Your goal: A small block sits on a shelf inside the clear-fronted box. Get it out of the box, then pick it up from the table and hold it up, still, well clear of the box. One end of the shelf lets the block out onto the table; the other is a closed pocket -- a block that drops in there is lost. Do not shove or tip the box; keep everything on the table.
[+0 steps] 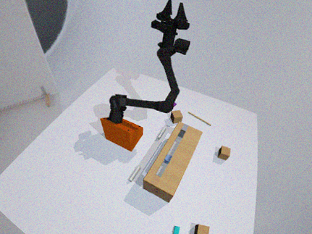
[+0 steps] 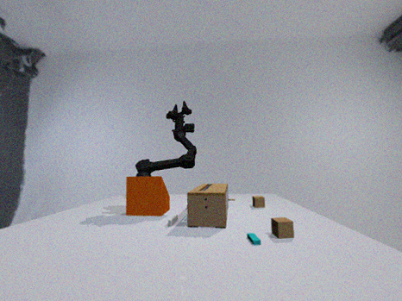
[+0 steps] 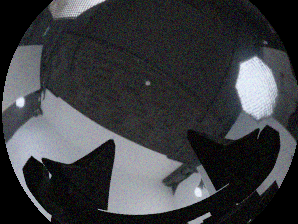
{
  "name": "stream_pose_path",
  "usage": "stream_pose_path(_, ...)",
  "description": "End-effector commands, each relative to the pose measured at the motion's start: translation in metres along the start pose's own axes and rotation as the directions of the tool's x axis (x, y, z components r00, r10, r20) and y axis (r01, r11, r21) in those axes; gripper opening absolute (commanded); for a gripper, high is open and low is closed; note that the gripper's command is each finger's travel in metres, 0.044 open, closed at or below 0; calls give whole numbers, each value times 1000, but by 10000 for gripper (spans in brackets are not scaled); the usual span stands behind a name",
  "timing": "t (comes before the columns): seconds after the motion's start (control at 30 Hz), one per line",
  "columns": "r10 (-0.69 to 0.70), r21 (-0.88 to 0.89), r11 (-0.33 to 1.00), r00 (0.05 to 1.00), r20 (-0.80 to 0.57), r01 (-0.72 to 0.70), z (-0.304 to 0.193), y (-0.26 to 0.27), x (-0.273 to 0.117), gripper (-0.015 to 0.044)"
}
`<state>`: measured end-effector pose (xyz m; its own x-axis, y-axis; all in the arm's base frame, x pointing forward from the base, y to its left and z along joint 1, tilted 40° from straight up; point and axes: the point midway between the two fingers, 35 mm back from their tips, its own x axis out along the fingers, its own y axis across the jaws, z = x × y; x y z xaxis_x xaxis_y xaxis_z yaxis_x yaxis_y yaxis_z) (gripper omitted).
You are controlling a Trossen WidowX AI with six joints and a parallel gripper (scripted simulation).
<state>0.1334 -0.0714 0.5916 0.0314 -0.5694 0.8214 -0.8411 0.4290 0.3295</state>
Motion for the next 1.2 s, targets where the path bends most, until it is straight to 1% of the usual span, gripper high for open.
stream_pose_path(0.0, 2, 11, 1000, 1000, 1, -2, 0, 2, 0, 400)
stream_pose_path(0.1, 26, 160, 987, 999, 26, -30, 9, 31, 0, 400)
stream_pose_path(0.23, 43, 401, 913, 995, 90, -76, 37, 72, 4, 400)
stream_pose_path(0.4, 16, 647, 749, 981, 192, -139, 85, 101, 10, 400)
stream_pose_path(0.57, -68, 814, 539, 952, 299, -217, 142, 104, 17, 400)
stream_pose_path(0.73, -197, 896, 317, 902, 384, -312, 195, 82, 21, 400)
stream_pose_path(0.87, -321, 903, 155, 844, 429, -400, 231, 50, 21, 400)
stream_pose_path(0.93, -383, 891, 98, 810, 444, -442, 246, 32, 20, 400)
stream_pose_path(1.07, -541, 835, 2, 702, 463, -550, 277, -19, 13, 400)
stream_pose_path(1.17, -657, 775, -37, 600, 456, -630, 292, -63, 1, 400)
